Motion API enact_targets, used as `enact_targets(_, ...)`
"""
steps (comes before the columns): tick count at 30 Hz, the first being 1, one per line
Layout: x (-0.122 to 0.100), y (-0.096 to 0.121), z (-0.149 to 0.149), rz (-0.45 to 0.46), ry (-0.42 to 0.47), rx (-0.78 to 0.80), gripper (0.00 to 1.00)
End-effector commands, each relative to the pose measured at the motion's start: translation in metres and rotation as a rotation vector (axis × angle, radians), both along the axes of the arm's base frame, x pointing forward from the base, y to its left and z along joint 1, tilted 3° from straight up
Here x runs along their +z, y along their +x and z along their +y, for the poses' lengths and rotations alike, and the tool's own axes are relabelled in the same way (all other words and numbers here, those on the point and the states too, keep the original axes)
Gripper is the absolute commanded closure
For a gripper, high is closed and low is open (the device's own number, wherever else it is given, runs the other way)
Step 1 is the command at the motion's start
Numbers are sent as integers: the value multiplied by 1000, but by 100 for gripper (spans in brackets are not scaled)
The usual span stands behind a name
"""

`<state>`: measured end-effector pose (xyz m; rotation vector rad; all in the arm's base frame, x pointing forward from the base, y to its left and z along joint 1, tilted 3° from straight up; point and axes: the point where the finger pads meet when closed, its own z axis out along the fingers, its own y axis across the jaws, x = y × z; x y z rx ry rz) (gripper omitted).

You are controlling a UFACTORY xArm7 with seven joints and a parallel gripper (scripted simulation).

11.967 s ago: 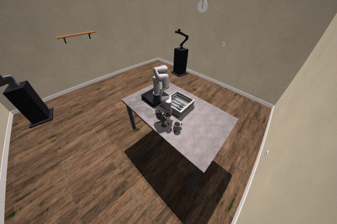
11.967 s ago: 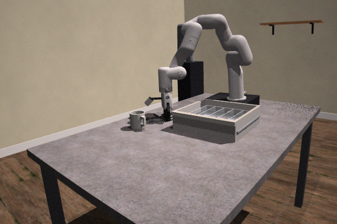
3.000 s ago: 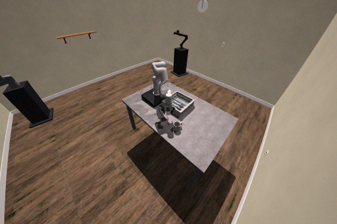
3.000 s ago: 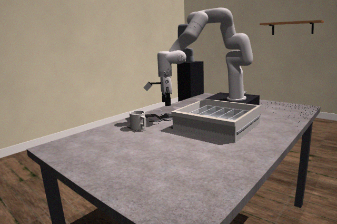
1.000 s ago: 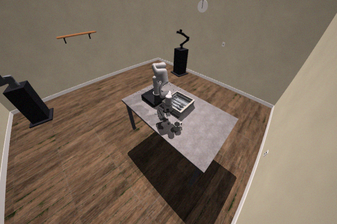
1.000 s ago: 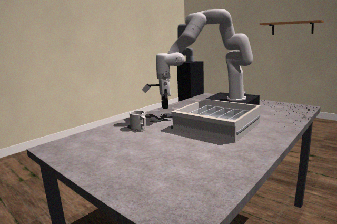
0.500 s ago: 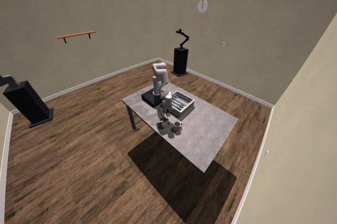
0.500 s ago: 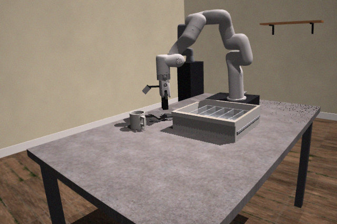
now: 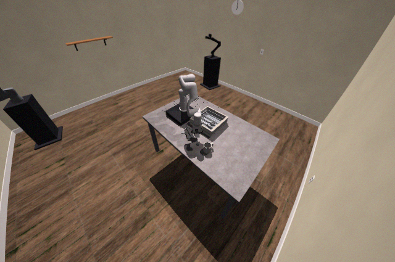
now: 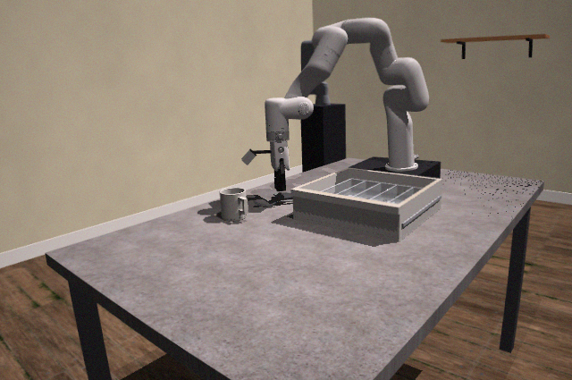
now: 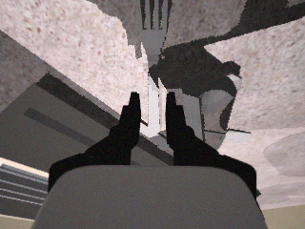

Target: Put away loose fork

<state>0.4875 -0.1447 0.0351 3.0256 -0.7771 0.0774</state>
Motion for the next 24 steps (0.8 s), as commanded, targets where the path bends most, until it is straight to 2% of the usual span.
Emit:
enact_targets(1, -4, 2, -1, -5, -1, 0, 72)
enact_targets(24, -20, 3, -1, -5, -1, 0, 72)
